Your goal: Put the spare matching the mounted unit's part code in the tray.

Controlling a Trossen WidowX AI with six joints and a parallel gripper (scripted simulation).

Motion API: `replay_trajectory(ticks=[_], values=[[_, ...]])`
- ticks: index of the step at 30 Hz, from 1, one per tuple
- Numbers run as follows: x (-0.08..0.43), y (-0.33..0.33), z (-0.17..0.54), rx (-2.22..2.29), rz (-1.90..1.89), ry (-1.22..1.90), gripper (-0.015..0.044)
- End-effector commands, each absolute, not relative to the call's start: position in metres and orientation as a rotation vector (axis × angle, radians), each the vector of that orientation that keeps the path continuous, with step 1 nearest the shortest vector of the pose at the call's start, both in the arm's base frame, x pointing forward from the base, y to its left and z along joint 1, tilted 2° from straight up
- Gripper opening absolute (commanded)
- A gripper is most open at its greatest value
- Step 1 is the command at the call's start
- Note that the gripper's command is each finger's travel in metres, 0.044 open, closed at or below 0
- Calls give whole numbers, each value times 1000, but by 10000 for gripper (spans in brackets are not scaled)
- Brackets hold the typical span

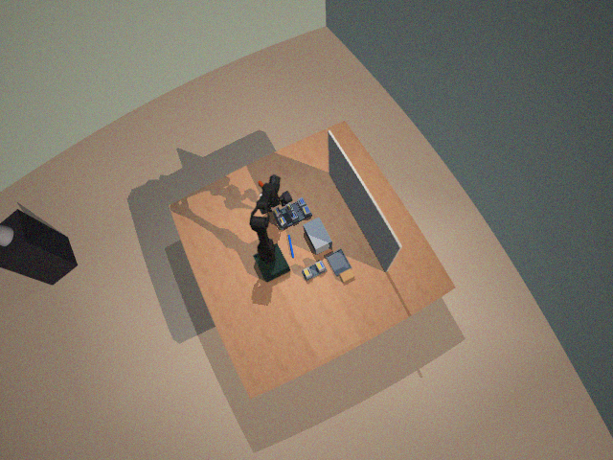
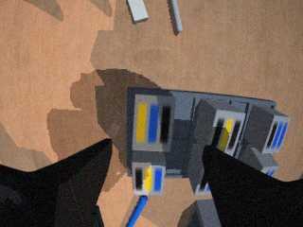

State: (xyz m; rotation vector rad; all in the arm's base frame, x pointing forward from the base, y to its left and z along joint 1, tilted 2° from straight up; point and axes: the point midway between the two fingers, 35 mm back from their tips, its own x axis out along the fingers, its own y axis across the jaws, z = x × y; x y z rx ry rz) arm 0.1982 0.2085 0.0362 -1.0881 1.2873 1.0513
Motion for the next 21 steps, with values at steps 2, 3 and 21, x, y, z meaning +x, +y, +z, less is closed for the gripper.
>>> replay_trajectory(ticks=[2, 3, 21], values=[[197, 207, 25, -1095, 1056, 1296, 300], [197, 207, 23, -1095, 1056, 1296, 300], [198, 208, -7, -1095, 1056, 1296, 300]])
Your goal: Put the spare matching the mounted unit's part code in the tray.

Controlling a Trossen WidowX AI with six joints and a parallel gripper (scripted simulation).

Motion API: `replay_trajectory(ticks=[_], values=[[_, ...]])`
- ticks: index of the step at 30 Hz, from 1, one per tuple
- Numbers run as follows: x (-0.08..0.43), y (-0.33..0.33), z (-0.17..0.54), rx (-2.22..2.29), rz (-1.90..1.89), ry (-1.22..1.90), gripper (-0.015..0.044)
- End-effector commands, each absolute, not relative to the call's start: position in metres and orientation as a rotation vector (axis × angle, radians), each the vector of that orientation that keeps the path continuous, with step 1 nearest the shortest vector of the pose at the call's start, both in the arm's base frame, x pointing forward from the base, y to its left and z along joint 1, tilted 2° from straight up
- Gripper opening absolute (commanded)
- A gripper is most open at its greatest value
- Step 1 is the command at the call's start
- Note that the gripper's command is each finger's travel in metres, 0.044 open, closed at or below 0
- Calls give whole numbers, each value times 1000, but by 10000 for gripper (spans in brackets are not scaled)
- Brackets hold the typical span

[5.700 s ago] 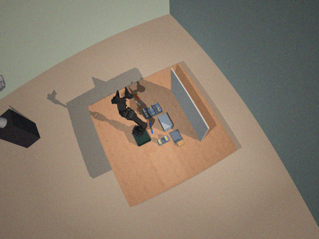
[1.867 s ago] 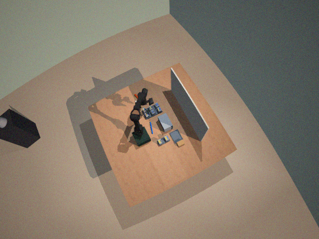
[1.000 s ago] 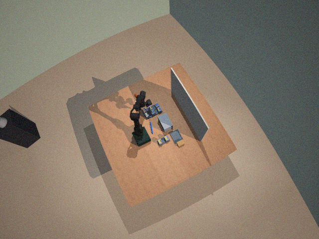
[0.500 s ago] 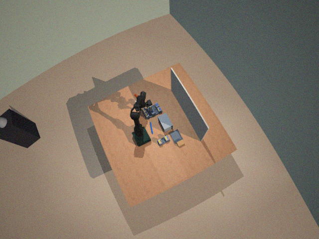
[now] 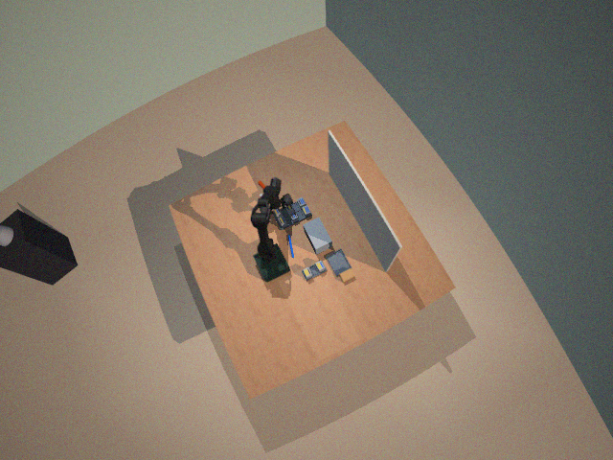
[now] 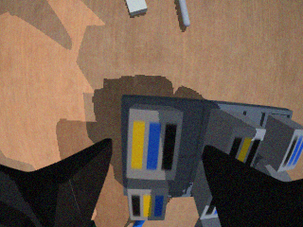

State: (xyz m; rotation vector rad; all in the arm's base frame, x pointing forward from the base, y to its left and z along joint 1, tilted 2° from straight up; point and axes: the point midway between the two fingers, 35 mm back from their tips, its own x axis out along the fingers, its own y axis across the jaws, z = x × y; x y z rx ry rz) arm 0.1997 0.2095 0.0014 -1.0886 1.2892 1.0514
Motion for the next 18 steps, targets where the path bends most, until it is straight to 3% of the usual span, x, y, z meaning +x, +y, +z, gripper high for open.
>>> replay_trajectory(ticks=[1, 18], values=[[198, 208, -8, -1095, 1056, 1296, 300], [196, 206, -36, -1095, 1056, 1296, 300]])
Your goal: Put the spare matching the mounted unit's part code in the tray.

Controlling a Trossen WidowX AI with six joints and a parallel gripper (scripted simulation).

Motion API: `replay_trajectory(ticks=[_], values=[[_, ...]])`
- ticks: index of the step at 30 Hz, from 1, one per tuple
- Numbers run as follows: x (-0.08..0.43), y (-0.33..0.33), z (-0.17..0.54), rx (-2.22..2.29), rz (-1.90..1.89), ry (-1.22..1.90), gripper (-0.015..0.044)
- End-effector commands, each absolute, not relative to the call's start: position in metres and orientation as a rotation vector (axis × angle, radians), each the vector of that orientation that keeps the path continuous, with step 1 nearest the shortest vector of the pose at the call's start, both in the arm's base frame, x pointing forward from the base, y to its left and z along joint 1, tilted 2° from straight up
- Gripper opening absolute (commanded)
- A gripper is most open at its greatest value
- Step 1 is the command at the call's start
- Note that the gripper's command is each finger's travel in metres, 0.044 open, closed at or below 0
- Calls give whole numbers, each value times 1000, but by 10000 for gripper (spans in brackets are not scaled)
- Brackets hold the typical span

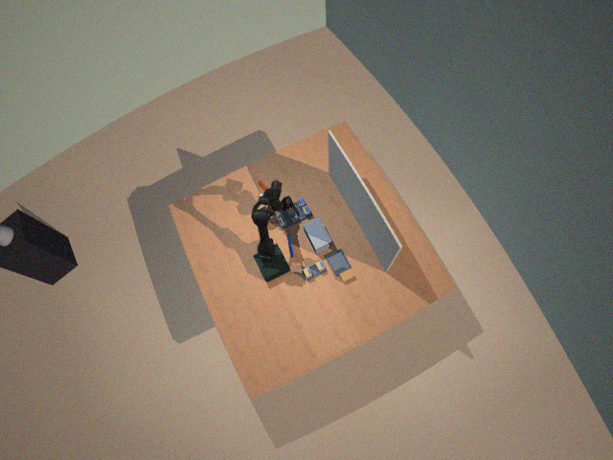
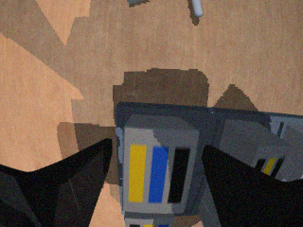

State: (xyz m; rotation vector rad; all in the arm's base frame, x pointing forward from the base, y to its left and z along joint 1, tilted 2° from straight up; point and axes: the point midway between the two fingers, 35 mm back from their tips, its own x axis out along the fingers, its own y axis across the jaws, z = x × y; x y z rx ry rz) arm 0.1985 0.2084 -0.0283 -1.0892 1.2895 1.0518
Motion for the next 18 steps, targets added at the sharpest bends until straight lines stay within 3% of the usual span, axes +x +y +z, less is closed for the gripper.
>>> replay_trajectory(ticks=[1, 11, 18], values=[[196, 206, -37, -1095, 1056, 1296, 300], [196, 206, -38, -1095, 1056, 1296, 300], [197, 206, -37, -1091, 1052, 1296, 136]])
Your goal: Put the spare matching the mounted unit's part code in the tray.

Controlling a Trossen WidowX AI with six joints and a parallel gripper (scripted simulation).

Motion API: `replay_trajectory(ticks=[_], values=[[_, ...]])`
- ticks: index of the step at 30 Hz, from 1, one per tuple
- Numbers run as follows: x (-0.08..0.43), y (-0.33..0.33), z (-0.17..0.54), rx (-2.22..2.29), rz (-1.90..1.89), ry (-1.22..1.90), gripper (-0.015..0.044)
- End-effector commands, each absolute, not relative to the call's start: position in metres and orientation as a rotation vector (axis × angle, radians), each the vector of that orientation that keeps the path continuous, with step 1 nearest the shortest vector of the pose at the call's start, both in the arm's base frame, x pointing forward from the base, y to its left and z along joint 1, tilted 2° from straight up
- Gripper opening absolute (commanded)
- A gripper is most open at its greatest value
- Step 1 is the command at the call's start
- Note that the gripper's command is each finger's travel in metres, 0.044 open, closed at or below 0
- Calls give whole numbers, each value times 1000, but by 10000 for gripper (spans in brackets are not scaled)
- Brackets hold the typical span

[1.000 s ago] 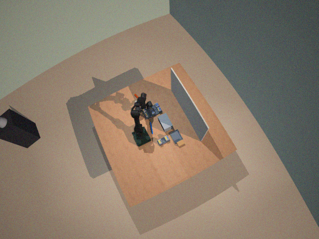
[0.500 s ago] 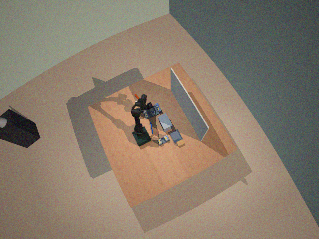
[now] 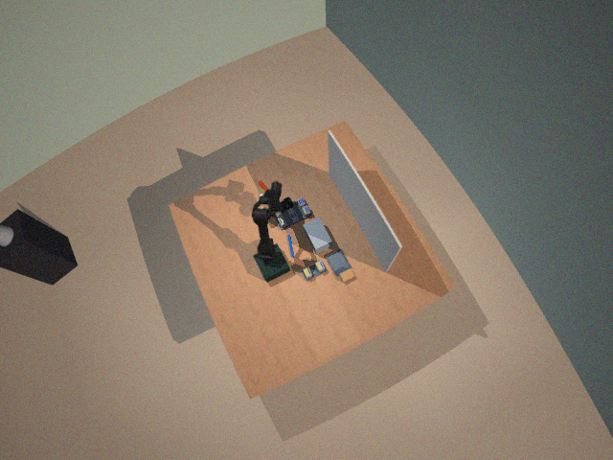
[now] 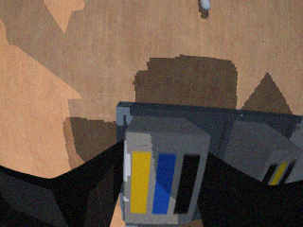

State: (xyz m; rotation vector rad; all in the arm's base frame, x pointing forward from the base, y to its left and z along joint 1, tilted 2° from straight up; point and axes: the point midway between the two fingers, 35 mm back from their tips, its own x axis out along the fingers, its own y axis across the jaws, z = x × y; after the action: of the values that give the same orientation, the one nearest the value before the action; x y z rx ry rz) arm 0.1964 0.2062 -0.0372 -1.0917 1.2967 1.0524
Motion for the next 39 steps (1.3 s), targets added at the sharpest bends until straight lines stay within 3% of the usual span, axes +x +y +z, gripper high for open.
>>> replay_trajectory(ticks=[1, 6, 10, 19, 30, 39], values=[[197, 206, -37, -1091, 1052, 1296, 129], [197, 206, -37, -1091, 1052, 1296, 96], [197, 206, -37, -1091, 1052, 1296, 0], [197, 207, -33, -1092, 1053, 1296, 0], [196, 208, 41, -1095, 1056, 1296, 0], [196, 209, 43, -1095, 1057, 1294, 0]])
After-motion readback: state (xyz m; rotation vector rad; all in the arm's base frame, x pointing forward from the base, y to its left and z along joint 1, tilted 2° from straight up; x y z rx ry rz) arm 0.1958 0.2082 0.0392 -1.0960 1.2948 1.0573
